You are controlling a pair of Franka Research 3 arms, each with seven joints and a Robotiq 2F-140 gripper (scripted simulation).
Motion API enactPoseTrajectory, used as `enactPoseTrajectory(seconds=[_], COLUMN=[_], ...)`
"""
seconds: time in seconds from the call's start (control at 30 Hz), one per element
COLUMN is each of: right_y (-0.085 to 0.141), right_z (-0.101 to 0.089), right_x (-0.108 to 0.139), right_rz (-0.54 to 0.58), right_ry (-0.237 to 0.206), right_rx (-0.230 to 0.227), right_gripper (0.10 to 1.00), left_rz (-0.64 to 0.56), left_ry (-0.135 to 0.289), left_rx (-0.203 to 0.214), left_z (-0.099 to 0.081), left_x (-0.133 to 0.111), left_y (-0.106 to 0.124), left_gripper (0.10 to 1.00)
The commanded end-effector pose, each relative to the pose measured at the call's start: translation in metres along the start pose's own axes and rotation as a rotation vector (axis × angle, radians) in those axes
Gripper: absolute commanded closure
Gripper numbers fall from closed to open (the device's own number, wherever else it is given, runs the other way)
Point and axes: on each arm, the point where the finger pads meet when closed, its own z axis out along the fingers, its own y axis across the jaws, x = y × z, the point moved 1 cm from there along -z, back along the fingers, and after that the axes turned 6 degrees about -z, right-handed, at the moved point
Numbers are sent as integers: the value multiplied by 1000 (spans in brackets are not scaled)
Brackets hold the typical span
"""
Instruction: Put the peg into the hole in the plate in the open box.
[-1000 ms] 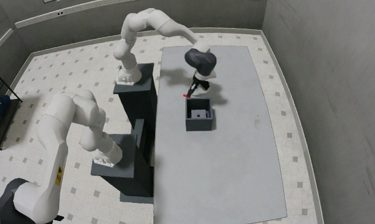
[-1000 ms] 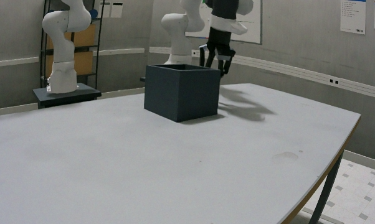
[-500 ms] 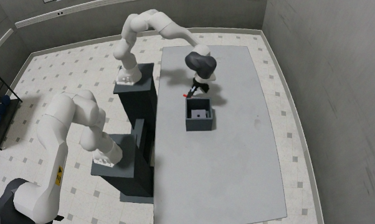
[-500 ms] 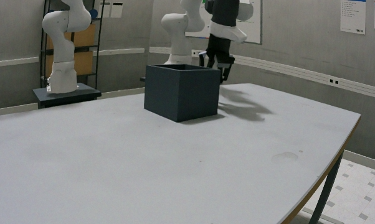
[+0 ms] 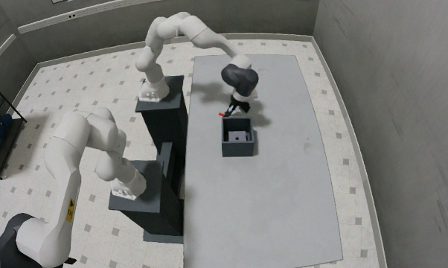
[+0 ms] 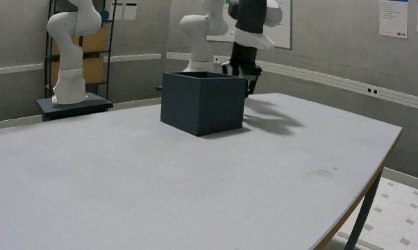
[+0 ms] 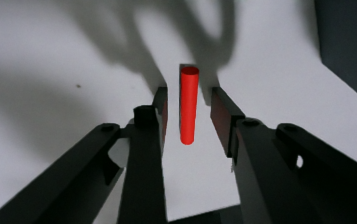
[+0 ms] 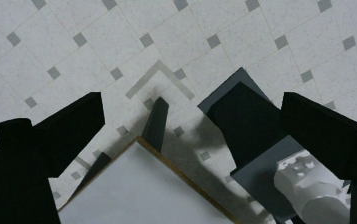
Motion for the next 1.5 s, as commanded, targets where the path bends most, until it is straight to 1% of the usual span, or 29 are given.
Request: enactPoseTrajectory(seconds=[0.0,0.23,0.27,1.47], right_y=[0,0,0,0], right_z=[0,0,0,0], right_x=[0,0,0,0], right_rz=[0,0,0,0], right_ry=[0,0,0,0], right_rx=[0,0,0,0], right_gripper=[98,98,98,98], left_rz=[-5,-5,-5,-5], left_ry=[6,6,6,6], left_rx=[3,3,3,3], left_z=[0,0,0,0], left_x=[2,2,2,2], left_y=[0,0,0,0], left_gripper=[771,771,999,999])
